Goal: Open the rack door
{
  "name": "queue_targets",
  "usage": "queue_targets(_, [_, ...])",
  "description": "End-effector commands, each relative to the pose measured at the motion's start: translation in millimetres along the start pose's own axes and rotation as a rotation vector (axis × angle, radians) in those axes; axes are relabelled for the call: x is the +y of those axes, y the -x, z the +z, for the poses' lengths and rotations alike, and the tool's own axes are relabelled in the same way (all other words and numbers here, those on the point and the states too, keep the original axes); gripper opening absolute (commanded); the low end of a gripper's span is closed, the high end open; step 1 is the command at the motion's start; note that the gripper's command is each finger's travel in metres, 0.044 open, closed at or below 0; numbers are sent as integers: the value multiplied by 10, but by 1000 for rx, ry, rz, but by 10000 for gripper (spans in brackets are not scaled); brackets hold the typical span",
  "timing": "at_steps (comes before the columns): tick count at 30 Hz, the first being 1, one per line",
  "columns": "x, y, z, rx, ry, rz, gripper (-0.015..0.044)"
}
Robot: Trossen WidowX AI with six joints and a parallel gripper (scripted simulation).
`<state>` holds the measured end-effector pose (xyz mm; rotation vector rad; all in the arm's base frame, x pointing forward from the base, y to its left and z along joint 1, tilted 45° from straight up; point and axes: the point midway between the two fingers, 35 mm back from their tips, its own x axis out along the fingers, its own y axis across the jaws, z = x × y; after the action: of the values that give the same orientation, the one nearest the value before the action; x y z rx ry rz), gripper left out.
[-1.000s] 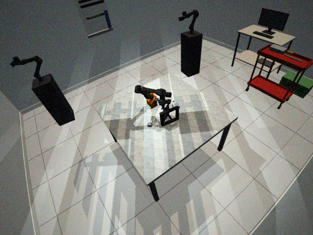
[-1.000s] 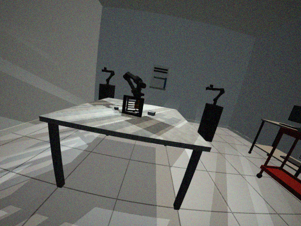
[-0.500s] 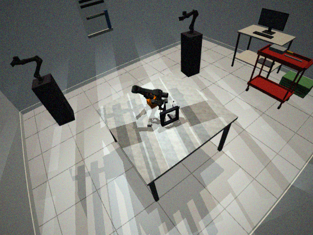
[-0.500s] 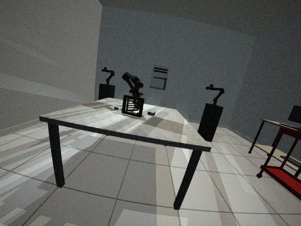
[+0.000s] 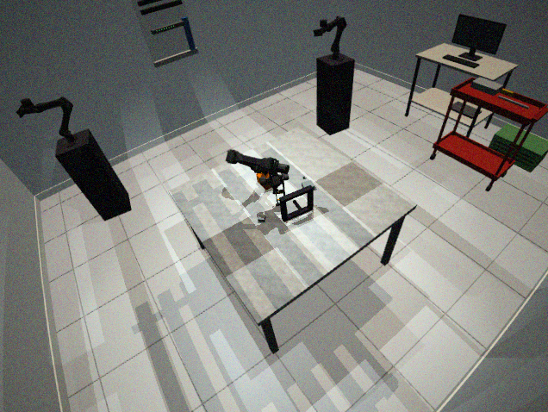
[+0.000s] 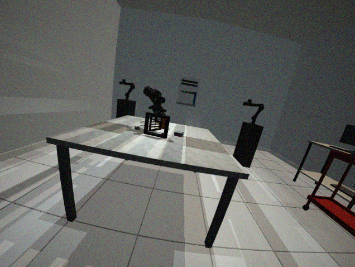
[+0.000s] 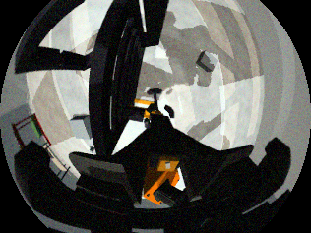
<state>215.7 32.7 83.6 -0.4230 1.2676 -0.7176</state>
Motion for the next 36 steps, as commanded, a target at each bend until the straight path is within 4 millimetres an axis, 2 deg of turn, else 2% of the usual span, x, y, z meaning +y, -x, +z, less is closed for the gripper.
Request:
queue_targets(1, [-83,3,19,-7,58,2,17])
queue_targets(26, [-533,4,187,-8,390,-2,17])
queue_targets(36, [-544,4,192,-8,398,-2,17])
